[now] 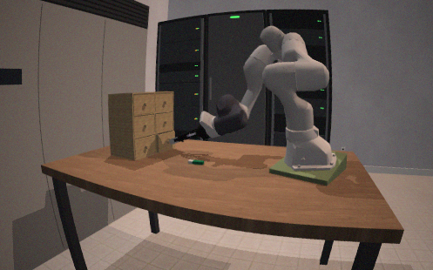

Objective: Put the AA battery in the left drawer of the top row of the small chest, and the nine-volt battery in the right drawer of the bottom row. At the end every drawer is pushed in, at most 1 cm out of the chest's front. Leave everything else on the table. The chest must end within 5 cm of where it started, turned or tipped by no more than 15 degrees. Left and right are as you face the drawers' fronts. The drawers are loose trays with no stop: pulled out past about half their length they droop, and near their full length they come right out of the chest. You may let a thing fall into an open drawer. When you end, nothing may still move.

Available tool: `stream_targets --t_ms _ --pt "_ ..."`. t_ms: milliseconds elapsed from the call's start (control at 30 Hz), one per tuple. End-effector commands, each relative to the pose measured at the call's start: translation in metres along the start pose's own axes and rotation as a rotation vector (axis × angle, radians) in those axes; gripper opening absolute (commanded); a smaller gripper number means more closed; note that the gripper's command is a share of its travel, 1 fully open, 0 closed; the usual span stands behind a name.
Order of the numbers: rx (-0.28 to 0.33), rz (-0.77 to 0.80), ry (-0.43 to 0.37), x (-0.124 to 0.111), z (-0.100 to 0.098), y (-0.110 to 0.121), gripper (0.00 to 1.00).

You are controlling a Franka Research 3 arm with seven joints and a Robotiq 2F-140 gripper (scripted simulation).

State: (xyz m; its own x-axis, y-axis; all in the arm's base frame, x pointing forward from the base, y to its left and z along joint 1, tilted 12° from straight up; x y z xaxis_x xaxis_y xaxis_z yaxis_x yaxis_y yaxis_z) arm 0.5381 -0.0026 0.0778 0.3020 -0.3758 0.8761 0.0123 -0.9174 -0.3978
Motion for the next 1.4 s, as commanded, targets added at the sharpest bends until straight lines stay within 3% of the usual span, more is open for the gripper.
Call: stream_targets --t_ms 0,1367 --pt "0.001 0.006 -0.003 0.0010 0.0038 -0.0012 0.00" --pt "0.001 0.006 0.001 0.0032 0.0110 -0.0017 0.00"
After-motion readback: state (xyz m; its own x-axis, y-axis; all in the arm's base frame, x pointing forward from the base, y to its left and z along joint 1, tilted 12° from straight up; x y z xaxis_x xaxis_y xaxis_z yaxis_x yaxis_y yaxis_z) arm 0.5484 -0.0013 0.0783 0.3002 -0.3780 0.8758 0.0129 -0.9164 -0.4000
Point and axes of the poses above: the point where the finger pads meet when closed, its own z axis out along the fingers, its own y axis across the jaws, x = y × z, the point moved 9 cm from there along -z, back along the fingers, and after that the axes turned 13 degrees about z, right-handed, at the moved point
